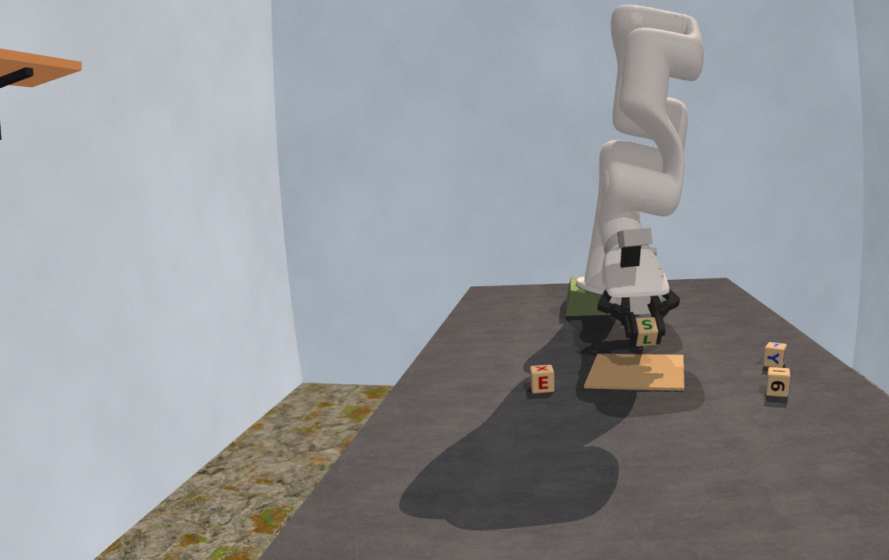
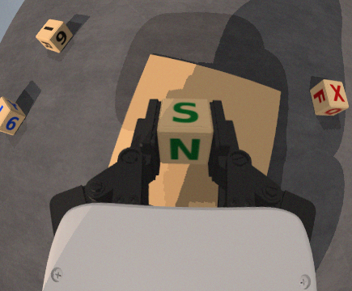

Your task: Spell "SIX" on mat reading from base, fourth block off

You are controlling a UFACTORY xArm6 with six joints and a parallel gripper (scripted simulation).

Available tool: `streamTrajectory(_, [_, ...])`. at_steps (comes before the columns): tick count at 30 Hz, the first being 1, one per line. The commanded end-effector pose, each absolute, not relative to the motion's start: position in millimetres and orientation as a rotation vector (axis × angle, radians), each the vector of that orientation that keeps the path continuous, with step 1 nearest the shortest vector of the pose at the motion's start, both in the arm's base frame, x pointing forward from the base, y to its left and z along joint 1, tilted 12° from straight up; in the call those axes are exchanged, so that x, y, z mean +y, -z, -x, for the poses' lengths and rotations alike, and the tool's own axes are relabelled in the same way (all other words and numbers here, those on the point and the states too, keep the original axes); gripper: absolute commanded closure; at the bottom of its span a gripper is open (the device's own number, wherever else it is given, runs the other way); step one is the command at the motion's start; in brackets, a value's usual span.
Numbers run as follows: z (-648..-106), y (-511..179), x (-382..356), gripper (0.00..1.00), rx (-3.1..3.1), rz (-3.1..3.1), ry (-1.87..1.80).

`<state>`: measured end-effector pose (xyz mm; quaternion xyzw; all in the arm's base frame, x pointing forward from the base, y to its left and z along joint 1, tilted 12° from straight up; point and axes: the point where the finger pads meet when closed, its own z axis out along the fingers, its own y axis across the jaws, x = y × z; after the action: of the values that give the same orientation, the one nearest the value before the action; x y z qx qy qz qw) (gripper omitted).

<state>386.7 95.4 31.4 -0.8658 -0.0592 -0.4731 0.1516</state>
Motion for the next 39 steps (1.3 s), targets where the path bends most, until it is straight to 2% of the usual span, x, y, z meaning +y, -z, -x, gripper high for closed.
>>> streamTrajectory(1, [-388,-21,98,0.73,-0.17,2.481,1.365])
streamTrajectory(39, [-388,-3,102,0.73,-0.17,2.481,1.365])
